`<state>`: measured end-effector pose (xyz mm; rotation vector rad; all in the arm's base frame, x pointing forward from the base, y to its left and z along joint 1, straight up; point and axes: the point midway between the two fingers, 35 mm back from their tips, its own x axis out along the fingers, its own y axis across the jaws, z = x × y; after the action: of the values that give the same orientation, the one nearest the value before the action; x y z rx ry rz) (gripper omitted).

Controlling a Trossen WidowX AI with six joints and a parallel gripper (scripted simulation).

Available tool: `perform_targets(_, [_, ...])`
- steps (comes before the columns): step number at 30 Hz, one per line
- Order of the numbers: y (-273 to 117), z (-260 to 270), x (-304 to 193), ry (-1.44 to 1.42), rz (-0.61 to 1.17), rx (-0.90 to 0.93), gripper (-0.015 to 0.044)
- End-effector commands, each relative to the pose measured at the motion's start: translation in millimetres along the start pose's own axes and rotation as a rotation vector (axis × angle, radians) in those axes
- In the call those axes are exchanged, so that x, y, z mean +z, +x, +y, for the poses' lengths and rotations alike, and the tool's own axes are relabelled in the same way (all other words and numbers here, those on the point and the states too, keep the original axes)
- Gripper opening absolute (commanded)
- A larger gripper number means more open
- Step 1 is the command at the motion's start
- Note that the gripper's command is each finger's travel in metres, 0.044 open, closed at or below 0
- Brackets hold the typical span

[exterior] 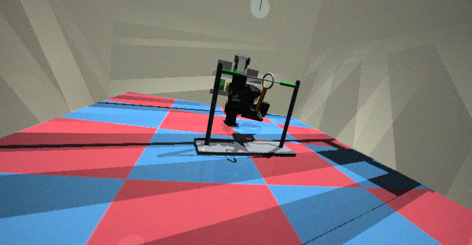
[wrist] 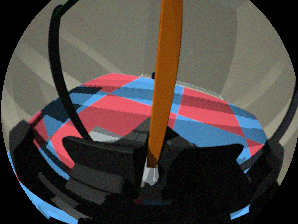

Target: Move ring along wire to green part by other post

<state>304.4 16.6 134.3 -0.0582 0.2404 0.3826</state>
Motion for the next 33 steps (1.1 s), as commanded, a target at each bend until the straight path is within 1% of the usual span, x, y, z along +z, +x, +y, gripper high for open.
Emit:
perform_targets(1, [-1,5,2,-0.011,-0.006,0.021,-0.0150])
perform_targets(10, [-1,14,2,-0.002,-0.008,-0.005,-0.0150])
perform_targets(33, [2,41,3,0.056,-0.014,-0.180,-0.0150])
